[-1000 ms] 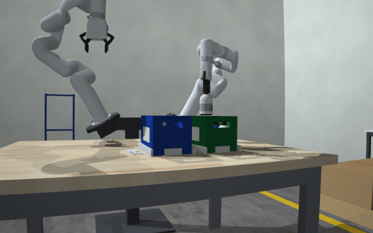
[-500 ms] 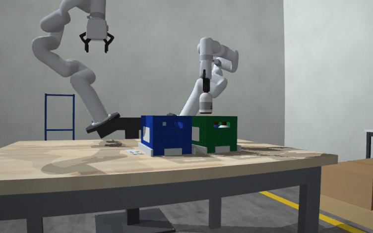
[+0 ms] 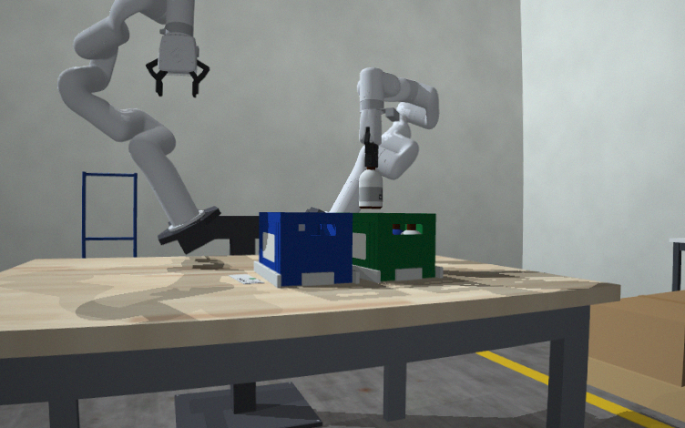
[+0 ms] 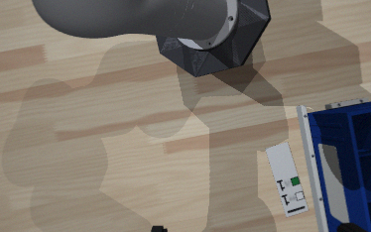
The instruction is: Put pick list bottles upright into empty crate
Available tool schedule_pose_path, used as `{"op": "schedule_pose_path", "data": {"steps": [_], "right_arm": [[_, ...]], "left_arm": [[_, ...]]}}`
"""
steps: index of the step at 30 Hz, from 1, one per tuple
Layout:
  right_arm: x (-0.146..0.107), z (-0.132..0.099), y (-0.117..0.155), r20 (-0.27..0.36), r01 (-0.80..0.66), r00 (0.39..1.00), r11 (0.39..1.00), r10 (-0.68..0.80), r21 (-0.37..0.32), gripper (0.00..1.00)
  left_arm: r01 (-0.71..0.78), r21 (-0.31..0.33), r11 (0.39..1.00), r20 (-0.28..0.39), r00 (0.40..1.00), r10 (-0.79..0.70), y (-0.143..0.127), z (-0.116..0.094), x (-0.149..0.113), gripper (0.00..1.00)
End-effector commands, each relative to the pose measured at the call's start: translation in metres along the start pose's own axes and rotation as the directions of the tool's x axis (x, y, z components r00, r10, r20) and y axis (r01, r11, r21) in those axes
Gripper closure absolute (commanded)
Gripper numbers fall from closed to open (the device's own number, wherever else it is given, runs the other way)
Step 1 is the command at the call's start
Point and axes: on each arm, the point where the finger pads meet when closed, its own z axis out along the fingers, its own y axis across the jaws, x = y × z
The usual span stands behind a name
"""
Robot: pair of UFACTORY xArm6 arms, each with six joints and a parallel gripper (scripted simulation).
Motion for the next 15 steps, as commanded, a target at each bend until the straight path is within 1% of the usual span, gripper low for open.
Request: {"op": "schedule_pose_path", "data": {"steps": [1,15], "right_arm": [[0.0,-0.001,0.0,0.001,-0.001,1.0,1.0,0.001,-0.002,0.0],[0.0,-0.001,0.0,0.001,-0.001,1.0,1.0,0.001,-0.002,0.0]], "left_arm": [[0.001,-0.004,1.0,0.0,1.0,-0.001,0.004,-0.001,-0.003,1.0],[0.001,-0.004,1.0,0.0,1.0,-0.001,0.023,-0.001,-0.025,1.0]]}}
